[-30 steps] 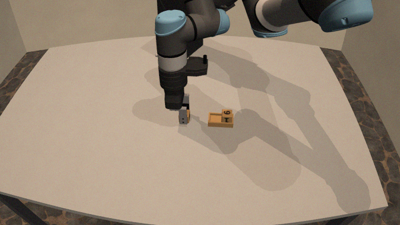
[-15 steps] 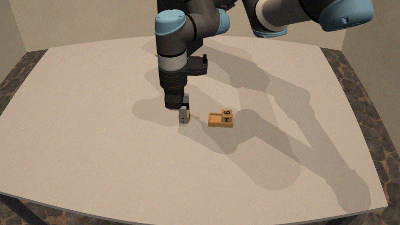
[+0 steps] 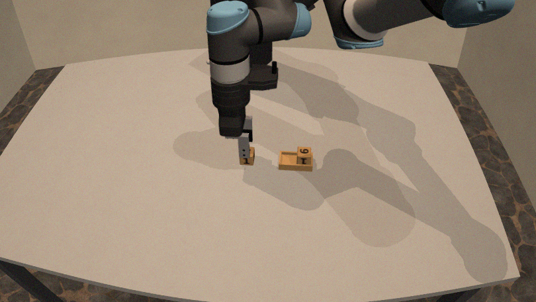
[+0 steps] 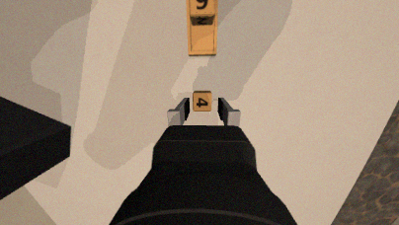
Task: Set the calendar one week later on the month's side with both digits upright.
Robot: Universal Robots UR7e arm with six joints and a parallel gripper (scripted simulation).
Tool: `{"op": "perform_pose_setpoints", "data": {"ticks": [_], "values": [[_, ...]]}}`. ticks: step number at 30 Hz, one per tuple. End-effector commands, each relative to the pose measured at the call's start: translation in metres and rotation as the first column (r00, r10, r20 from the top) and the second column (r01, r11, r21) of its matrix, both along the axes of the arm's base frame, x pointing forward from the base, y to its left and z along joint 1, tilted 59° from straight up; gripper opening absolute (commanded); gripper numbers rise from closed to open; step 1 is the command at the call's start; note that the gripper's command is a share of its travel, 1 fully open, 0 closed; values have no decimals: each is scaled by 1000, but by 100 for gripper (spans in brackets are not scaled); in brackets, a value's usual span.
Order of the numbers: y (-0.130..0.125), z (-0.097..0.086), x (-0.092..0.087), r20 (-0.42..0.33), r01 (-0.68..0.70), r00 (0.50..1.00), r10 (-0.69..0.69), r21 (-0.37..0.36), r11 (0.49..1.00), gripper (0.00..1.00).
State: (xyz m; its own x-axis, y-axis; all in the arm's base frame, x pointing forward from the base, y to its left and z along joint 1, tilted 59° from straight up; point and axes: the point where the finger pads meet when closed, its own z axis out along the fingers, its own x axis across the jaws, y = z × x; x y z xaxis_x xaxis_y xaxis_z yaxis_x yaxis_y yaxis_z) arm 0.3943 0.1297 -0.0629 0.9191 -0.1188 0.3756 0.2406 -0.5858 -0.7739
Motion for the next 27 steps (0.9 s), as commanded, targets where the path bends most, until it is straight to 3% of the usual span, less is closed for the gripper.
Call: {"op": "perform_pose_setpoints", "data": {"ticks": [1,15,26,27], "values": [[-17,11,-8,-2,-2,1000,2,2,1000,87],[-46,28,-17,2,-2,1000,2,-2,1000,87],[-50,31,-20,0,-2,1000,2,0,1000,87],[-50,31,-20,0,-2,1000,2,0,1000,100]]}}
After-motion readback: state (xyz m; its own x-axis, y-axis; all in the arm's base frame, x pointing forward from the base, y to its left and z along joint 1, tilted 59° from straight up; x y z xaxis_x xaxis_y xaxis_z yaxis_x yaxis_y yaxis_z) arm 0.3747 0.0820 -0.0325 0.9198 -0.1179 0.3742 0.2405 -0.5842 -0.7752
